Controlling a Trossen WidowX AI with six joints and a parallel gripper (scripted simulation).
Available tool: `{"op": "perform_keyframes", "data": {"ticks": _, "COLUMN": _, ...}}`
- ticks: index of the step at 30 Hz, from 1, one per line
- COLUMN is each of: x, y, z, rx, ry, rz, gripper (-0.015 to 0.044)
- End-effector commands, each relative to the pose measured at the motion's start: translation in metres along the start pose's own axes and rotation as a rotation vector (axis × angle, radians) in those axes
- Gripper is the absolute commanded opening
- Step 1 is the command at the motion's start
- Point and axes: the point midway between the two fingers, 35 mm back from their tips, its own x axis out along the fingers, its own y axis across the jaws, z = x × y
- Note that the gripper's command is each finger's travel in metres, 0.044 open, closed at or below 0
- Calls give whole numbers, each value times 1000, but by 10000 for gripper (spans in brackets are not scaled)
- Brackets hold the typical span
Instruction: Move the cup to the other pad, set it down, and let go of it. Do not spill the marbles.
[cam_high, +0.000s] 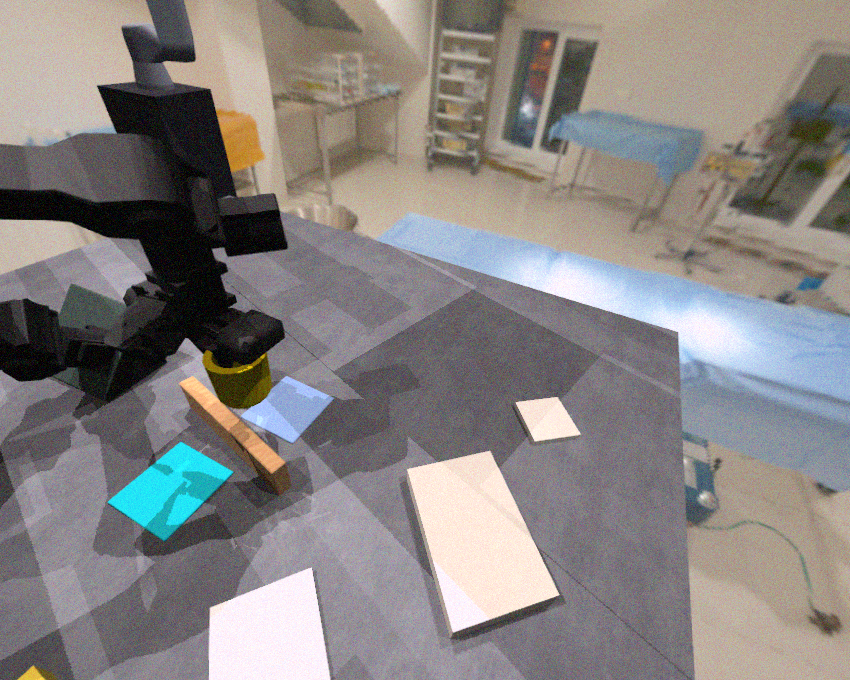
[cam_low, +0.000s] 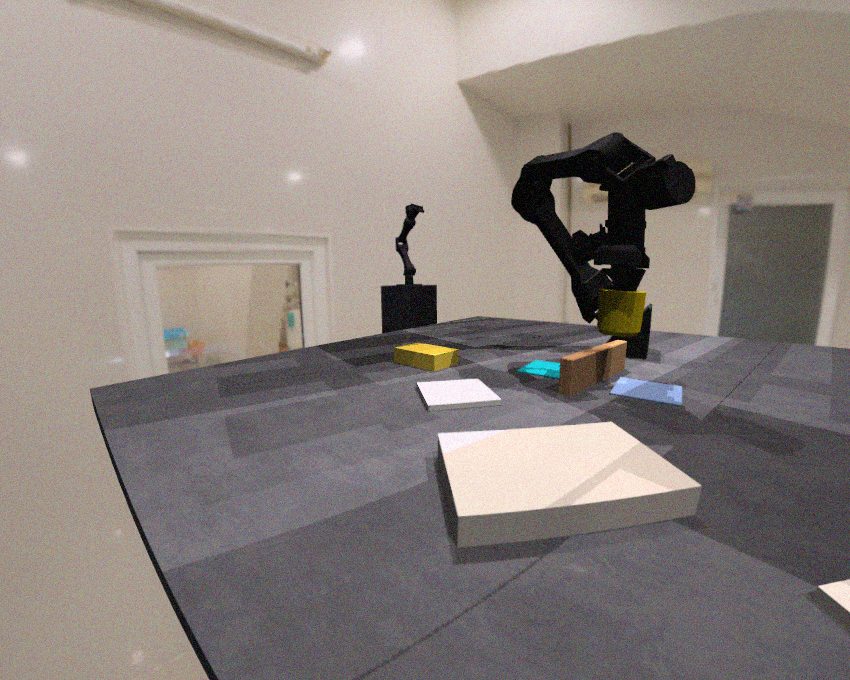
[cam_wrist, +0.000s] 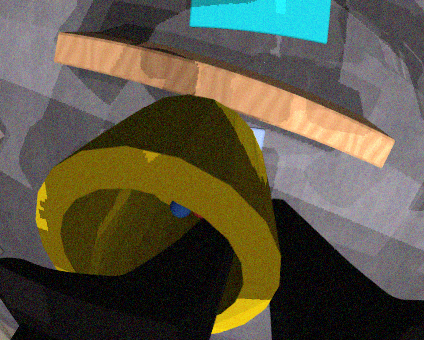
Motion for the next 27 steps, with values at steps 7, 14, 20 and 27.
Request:
{"op": "perform_keyframes", "data": {"ticks": 7, "x": 0, "y": -5, "z": 21, "rx": -4, "ry": -5, "rz": 1, "gripper": 0}}
{"op": "perform_keyframes", "data": {"ticks": 14, "x": -1, "y": -8, "z": 34, "rx": -4, "ry": -6, "rz": 1, "gripper": 0}}
{"op": "perform_keyframes", "data": {"ticks": 20, "x": -2, "y": -10, "z": 46, "rx": -4, "ry": -7, "rz": 0, "gripper": 0}}
{"op": "perform_keyframes", "data": {"ticks": 27, "x": -2, "y": -14, "z": 59, "rx": -5, "ry": -7, "rz": 0, "gripper": 0}}
